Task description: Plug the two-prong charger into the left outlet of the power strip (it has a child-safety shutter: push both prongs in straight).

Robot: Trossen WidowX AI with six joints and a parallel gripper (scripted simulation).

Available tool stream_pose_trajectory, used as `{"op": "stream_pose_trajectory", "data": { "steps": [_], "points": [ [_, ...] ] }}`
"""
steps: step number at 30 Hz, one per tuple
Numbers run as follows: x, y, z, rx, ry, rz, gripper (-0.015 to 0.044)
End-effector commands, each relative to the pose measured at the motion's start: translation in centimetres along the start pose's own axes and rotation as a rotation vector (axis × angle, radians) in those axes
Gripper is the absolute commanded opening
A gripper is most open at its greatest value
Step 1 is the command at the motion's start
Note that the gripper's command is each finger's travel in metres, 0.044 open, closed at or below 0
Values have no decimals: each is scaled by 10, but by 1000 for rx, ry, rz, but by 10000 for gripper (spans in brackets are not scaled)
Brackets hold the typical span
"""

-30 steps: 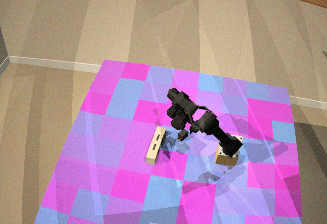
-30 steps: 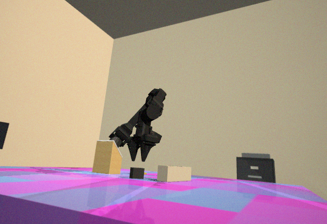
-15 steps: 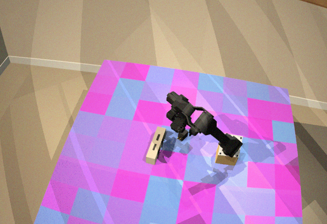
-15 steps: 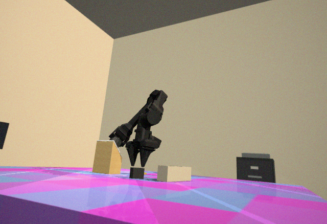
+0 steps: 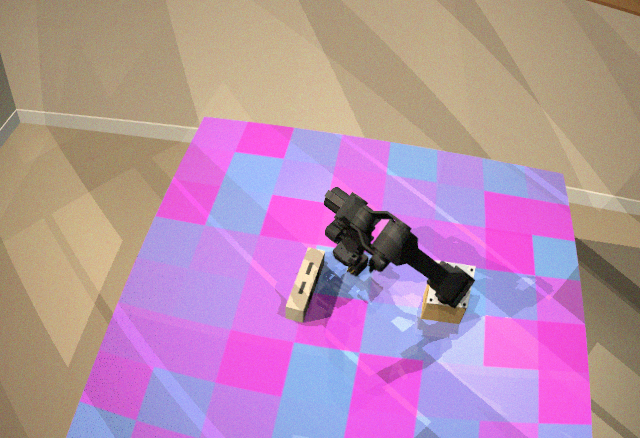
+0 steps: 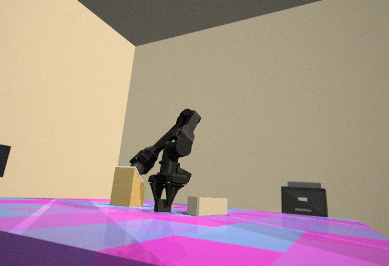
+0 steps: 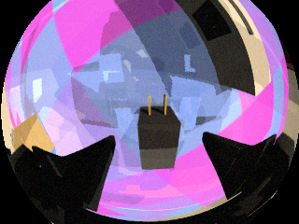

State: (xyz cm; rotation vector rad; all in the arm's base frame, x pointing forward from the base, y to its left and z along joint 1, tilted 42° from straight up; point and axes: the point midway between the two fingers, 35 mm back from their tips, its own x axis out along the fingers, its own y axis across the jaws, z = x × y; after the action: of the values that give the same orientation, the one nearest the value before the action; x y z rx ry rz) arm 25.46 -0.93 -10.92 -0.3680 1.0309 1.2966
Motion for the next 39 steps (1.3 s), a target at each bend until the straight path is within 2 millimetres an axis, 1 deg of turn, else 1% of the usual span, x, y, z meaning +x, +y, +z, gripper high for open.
{"op": "stream_pose_trajectory", "data": {
  "steps": [1,6,7,17,24,28,37,39],
  "points": [
    [8,3,1,4,-3,8,440],
    [12,4,1,4,-3,9,440],
    [8,1,1,0,0,3,414],
    [8,1,1,0,0,3,151],
    [8,1,1,0,0,3,105],
    [1,1,0,1,0,3,0],
    [-42,1,-4,4,0,7,0],
    [-45,1,-3,6,0,7,0]
  ]
}}
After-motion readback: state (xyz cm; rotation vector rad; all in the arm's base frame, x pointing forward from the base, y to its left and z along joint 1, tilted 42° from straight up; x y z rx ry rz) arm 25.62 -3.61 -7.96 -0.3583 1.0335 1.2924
